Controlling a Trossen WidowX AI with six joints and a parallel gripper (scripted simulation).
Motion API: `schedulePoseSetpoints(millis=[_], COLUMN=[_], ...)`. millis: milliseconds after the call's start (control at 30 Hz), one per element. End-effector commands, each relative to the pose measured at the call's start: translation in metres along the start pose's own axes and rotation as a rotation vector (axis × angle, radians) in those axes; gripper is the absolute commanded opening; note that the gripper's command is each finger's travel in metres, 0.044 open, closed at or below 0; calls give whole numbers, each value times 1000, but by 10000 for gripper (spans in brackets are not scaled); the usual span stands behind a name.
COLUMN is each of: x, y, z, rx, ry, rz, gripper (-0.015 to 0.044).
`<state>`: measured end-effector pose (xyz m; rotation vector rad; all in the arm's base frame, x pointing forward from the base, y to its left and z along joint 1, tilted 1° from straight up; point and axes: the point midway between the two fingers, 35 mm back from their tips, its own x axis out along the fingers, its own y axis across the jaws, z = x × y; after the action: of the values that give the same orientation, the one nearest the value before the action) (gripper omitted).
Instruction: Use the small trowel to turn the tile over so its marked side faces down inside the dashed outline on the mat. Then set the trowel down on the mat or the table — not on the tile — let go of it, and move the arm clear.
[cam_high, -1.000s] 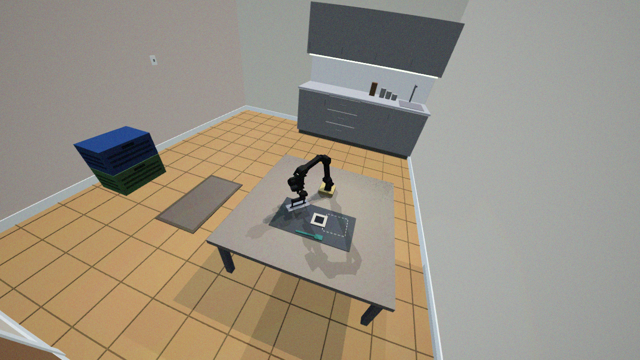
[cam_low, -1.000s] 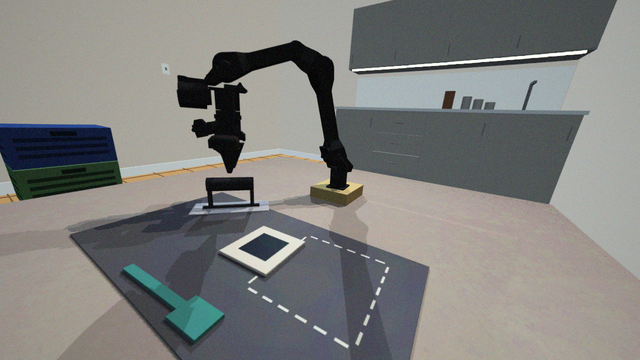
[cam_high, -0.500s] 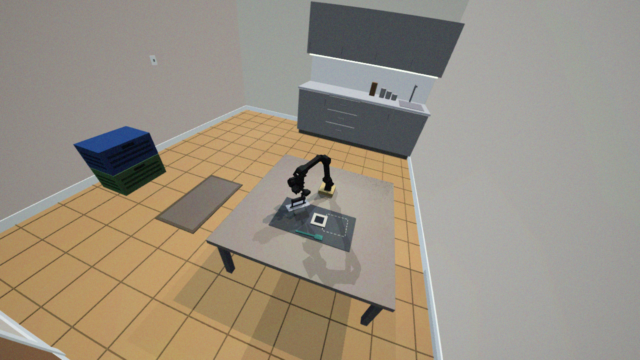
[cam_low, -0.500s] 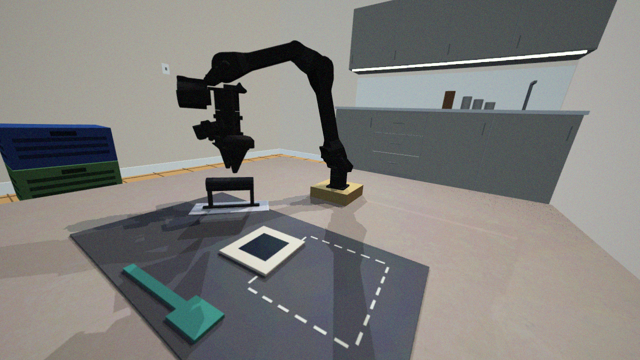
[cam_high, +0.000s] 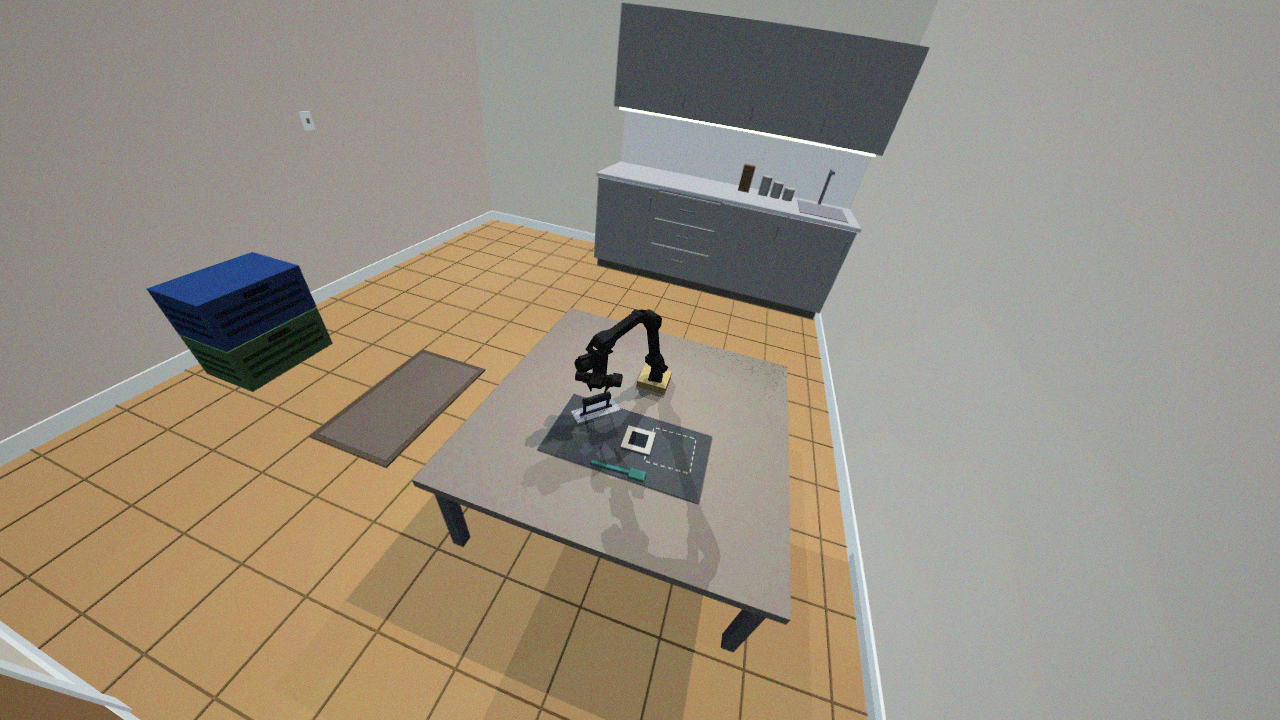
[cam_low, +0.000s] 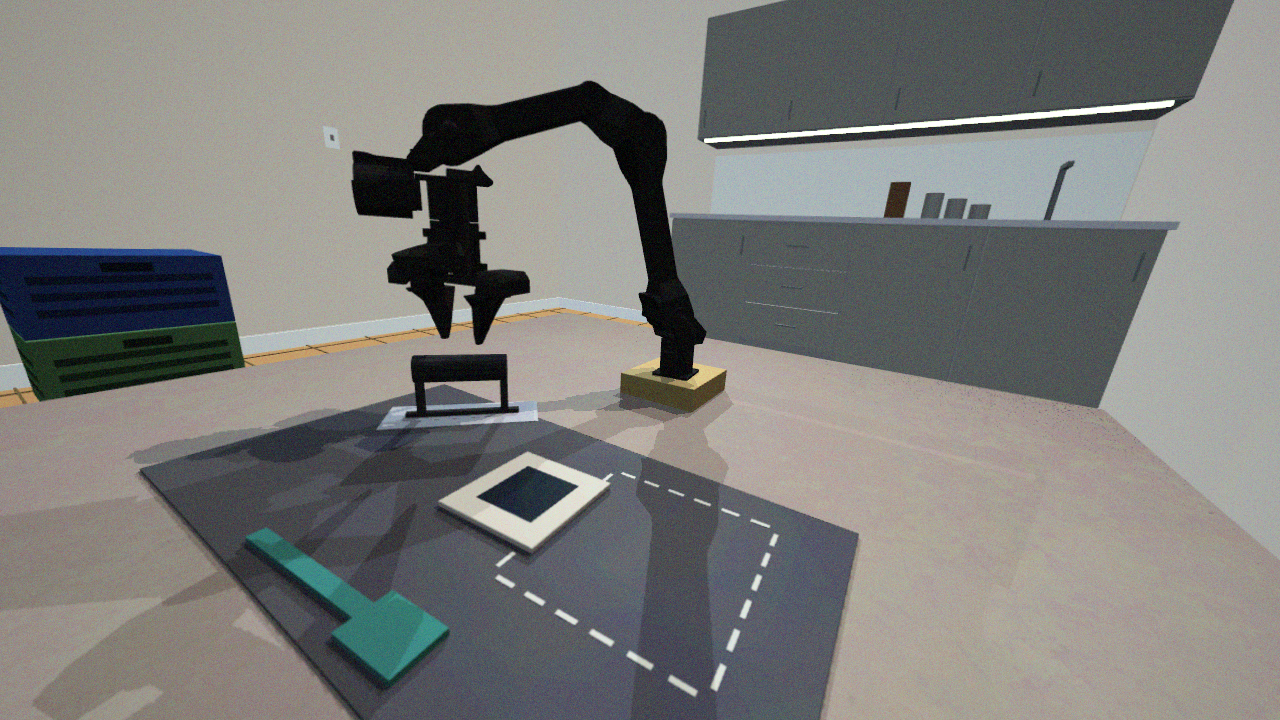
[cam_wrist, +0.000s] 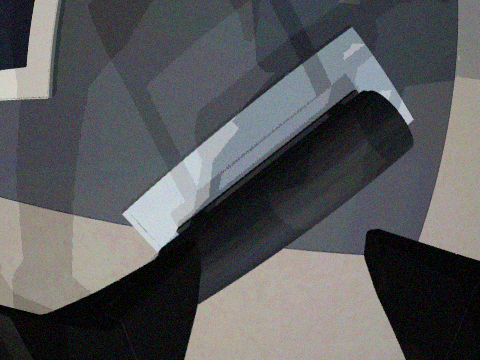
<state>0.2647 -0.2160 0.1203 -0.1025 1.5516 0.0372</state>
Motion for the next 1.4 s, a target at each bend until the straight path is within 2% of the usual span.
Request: schedulePoseSetpoints(millis=[0, 1367], x=[0, 0], y=[0, -1], z=[0, 1], rx=[-132, -1553], ry=[0, -2], rz=[3, 3], gripper=[270, 270])
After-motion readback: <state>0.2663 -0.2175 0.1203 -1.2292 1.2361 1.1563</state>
